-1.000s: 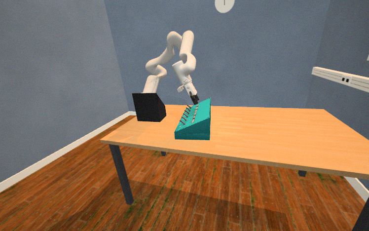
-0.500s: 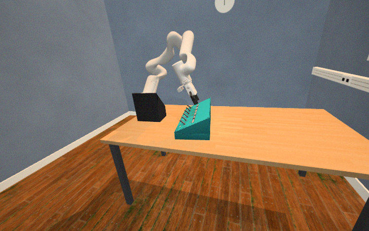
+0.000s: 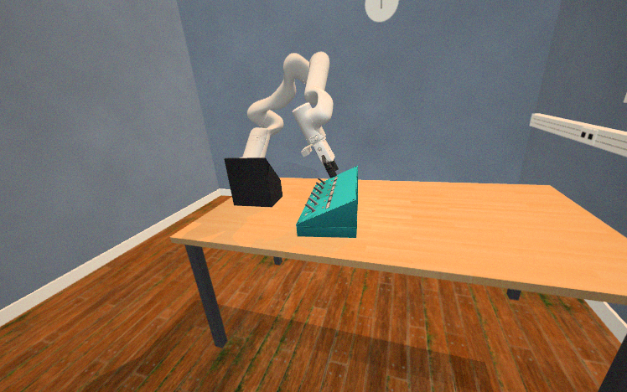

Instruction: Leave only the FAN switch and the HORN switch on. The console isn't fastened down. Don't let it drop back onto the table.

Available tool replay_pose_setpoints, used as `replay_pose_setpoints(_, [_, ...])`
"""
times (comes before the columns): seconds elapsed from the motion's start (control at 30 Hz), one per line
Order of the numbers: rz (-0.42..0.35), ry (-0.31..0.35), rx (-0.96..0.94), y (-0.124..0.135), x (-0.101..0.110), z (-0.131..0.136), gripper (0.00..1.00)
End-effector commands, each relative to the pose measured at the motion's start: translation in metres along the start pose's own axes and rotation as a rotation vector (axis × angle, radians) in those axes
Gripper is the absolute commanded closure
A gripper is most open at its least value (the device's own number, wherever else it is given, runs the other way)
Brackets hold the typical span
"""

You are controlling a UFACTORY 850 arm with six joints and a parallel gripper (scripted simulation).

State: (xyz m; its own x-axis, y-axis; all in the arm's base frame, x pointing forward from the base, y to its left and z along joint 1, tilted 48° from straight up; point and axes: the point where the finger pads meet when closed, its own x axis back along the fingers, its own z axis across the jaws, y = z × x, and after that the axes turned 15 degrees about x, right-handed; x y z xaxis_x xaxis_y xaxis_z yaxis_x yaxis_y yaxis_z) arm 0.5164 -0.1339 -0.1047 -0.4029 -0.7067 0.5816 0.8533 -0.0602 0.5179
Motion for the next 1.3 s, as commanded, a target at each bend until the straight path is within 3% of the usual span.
replay_pose_setpoints(0.0, [-0.001, -0.001, 0.001, 0.001, 0.001, -0.001, 0.00])
replay_pose_setpoints(0.57, [-0.001, -0.001, 0.001, 0.000, 0.001, -0.005, 0.00])
replay_pose_setpoints(1.27, [-0.001, -0.001, 0.001, -0.015, 0.001, -0.061, 0.00])
